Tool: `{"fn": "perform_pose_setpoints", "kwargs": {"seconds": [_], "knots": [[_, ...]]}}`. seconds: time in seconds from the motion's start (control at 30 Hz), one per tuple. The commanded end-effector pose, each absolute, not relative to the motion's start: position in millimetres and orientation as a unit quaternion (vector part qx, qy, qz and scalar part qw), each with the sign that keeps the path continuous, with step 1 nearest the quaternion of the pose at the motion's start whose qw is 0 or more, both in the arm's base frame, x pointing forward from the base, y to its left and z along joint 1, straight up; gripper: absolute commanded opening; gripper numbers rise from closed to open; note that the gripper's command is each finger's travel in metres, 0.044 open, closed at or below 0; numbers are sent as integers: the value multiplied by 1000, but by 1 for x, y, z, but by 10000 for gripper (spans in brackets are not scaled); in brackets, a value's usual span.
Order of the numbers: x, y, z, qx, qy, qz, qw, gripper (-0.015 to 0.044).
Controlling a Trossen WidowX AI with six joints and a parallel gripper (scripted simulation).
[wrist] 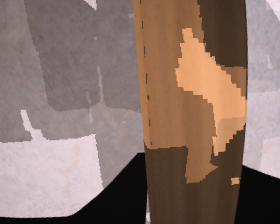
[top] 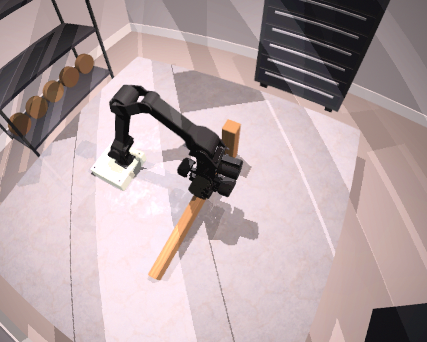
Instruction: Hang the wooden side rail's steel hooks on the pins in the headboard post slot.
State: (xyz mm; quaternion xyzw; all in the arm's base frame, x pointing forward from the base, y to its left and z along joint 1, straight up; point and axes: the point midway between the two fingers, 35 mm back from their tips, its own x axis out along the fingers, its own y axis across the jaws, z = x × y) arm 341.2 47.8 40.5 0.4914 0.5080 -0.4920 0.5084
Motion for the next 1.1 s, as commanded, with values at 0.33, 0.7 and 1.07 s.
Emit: {"fn": "perform_pose_setpoints", "kwargs": {"seconds": [0.33, 0.7, 1.07], "knots": [[348, 51, 45, 498, 502, -487, 512, 0], [349, 52, 46, 499, 502, -487, 512, 0], [348, 53, 45, 499, 502, -487, 512, 0]]}}
